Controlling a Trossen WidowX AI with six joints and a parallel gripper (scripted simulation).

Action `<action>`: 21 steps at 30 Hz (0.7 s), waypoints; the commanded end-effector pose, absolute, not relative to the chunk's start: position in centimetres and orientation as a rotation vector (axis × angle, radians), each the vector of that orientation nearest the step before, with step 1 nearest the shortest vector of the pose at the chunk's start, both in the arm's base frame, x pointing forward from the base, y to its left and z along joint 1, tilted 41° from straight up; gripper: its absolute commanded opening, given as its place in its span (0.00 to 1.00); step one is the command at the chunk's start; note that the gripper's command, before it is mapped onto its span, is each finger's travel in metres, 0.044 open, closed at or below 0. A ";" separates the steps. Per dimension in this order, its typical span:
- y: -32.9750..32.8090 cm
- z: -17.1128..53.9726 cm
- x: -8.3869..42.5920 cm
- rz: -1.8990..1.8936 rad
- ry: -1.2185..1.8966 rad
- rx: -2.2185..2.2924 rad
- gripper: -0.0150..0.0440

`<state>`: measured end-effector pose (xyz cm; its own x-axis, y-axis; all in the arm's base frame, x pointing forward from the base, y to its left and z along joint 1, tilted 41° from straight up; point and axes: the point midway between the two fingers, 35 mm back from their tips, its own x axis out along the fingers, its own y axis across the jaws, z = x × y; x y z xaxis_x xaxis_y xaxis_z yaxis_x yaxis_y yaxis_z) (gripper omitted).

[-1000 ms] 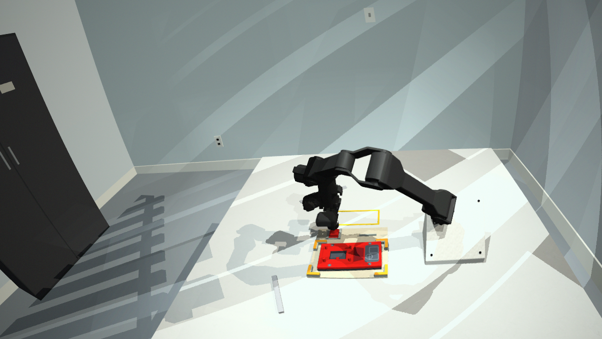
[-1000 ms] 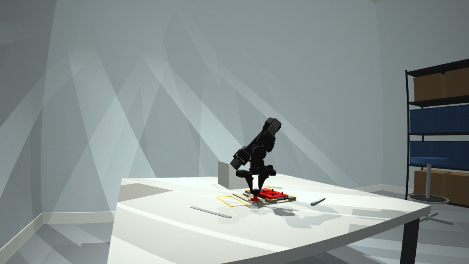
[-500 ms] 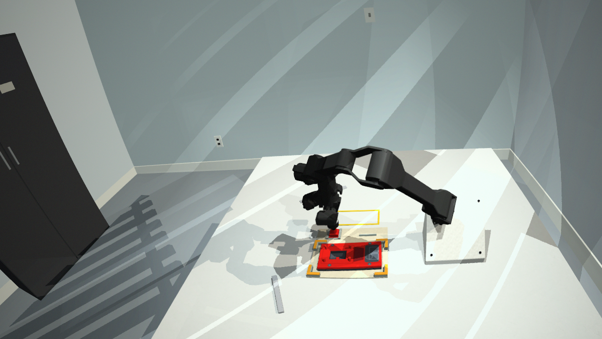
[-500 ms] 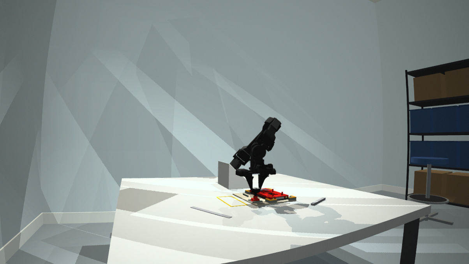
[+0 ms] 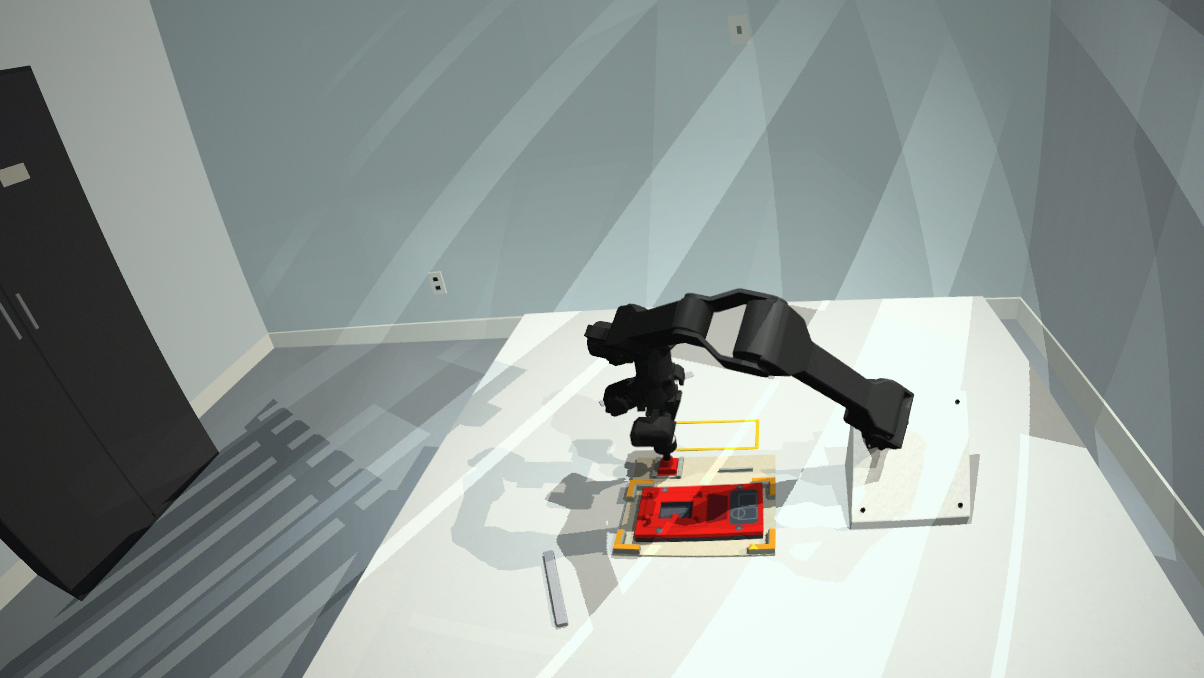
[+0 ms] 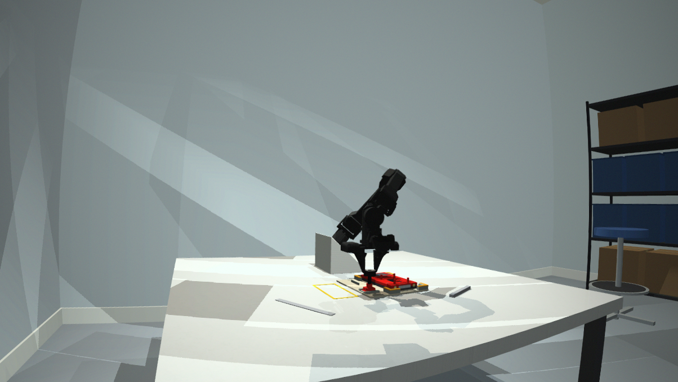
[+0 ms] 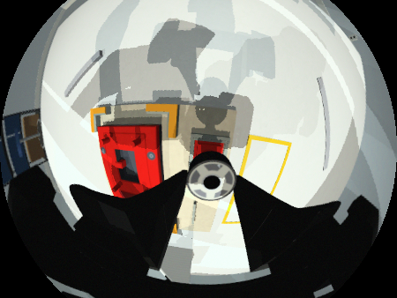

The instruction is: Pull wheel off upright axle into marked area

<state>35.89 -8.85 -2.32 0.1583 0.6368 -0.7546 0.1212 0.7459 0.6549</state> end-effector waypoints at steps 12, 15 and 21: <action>-9.2 -1.9 35.8 0.411 1.384 0.675 0.25; -9.3 -1.9 35.8 0.411 1.384 0.675 0.25; -9.5 -1.7 35.8 0.411 1.384 0.675 0.25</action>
<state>35.81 -9.33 -1.79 0.1627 0.6363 -0.7541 0.1206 0.7458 0.6552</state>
